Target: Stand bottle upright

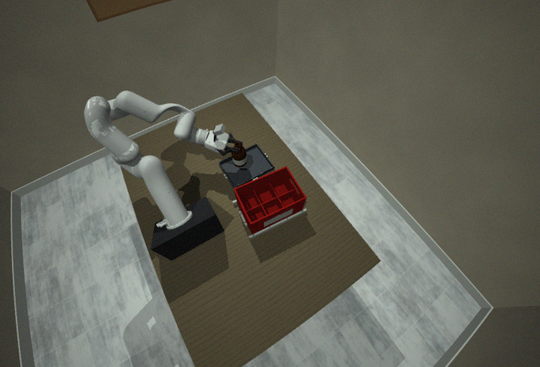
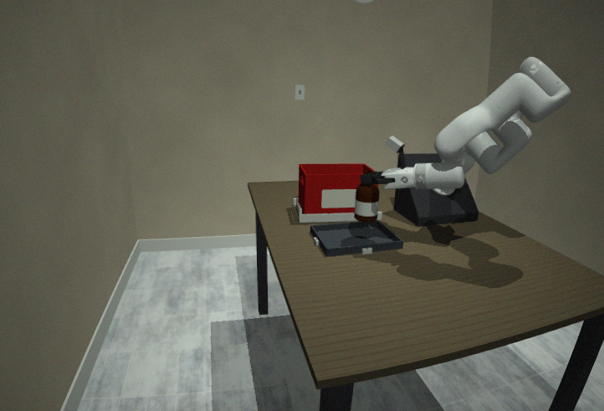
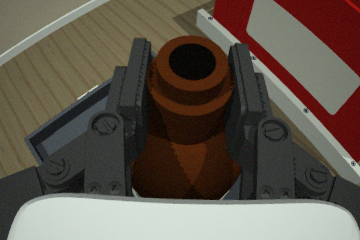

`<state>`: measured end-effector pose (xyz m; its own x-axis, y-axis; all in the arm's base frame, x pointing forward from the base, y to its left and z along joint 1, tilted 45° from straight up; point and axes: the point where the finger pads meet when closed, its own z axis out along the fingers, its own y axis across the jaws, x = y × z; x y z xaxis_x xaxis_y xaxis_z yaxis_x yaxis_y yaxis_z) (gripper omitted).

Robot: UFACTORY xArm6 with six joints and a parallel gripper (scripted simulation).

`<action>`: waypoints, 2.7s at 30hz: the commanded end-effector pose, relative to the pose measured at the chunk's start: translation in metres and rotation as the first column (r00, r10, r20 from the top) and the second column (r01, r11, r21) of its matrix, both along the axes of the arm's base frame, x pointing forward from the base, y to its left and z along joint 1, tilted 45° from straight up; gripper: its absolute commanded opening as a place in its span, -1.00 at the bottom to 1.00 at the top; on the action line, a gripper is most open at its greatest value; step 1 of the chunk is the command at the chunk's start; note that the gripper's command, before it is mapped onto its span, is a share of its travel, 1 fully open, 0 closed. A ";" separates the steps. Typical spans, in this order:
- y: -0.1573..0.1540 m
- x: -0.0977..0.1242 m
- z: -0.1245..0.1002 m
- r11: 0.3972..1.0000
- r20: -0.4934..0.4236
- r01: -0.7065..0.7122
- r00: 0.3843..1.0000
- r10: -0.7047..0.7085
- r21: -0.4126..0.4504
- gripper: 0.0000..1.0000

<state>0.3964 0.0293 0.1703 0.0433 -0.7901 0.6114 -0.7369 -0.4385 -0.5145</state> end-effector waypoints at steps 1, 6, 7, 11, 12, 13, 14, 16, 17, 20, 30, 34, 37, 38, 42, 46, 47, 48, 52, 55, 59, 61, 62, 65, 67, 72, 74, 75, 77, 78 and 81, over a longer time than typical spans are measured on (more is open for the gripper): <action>0.000 0.001 0.001 1.000 0.002 0.001 1.000 -0.001 0.000 -1.00; 0.001 0.001 0.000 1.000 0.002 0.001 1.000 -0.001 0.000 -1.00; 0.001 0.001 0.000 1.000 0.002 0.001 1.000 -0.001 0.000 -1.00; 0.002 0.001 -0.001 1.000 0.002 0.001 1.000 -0.001 0.000 -1.00; 0.002 0.001 -0.002 1.000 0.002 0.001 1.000 -0.001 0.000 -1.00; 0.003 0.001 -0.002 1.000 0.002 0.001 1.000 -0.001 0.000 -1.00; 0.003 0.001 -0.002 1.000 0.002 0.001 1.000 -0.001 0.000 -1.00; 0.004 0.001 -0.003 1.000 0.002 0.001 1.000 -0.001 0.000 -1.00; 0.005 0.001 -0.004 1.000 0.002 0.001 1.000 -0.001 0.000 -1.00; 0.005 0.001 -0.004 1.000 0.002 0.001 1.000 -0.001 0.000 -1.00; 0.011 0.002 -0.011 1.000 0.002 0.001 1.000 -0.001 0.000 -1.00; 0.015 0.002 -0.014 1.000 0.002 0.001 1.000 -0.001 0.000 -1.00; 0.015 0.002 -0.015 1.000 0.002 0.001 1.000 -0.001 0.000 -1.00; 0.016 0.002 -0.016 1.000 0.002 0.001 1.000 -0.001 0.000 -1.00; 0.020 0.003 -0.019 1.000 0.002 0.001 1.000 -0.001 0.000 -1.00; 0.023 0.003 -0.023 1.000 0.002 0.001 1.000 -0.001 0.000 -1.00; 0.024 0.003 -0.024 1.000 0.002 0.001 1.000 -0.001 0.000 -1.00; 0.025 0.003 -0.025 1.000 0.002 0.001 1.000 -0.001 0.000 -1.00; 0.029 0.004 -0.028 1.000 0.002 0.001 1.000 -0.001 0.000 -1.00; 0.029 0.004 -0.029 1.000 0.002 0.001 1.000 -0.001 0.000 -1.00; 0.033 0.004 -0.032 1.000 0.002 0.001 1.000 -0.001 0.000 -1.00; 0.034 0.004 -0.034 1.000 0.002 0.001 1.000 -0.001 0.000 -1.00; 0.035 0.004 -0.035 1.000 0.002 0.001 1.000 -0.001 0.000 -1.00; 0.037 0.005 -0.037 1.000 0.002 0.001 1.000 -0.001 0.000 -1.00; 0.039 0.005 -0.038 1.000 0.002 0.001 1.000 -0.001 0.000 -1.00; 0.040 0.005 -0.040 1.000 0.002 0.001 1.000 -0.001 0.000 -1.00; 0.041 0.005 -0.041 1.000 0.002 0.001 1.000 -0.001 0.000 -1.00; 0.042 0.005 -0.041 1.000 0.002 0.001 1.000 -0.001 0.000 -1.00; 0.043 0.005 -0.042 1.000 0.002 0.001 1.000 -0.001 0.000 -1.00; 0.043 0.005 -0.043 1.000 0.002 0.001 1.000 -0.001 0.000 -1.00; 0.044 0.005 -0.044 1.000 0.002 0.001 1.000 -0.001 0.000 -1.00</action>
<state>0.4010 0.0725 0.1271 0.0434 -0.7901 0.6115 -0.7368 -0.4387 -0.5145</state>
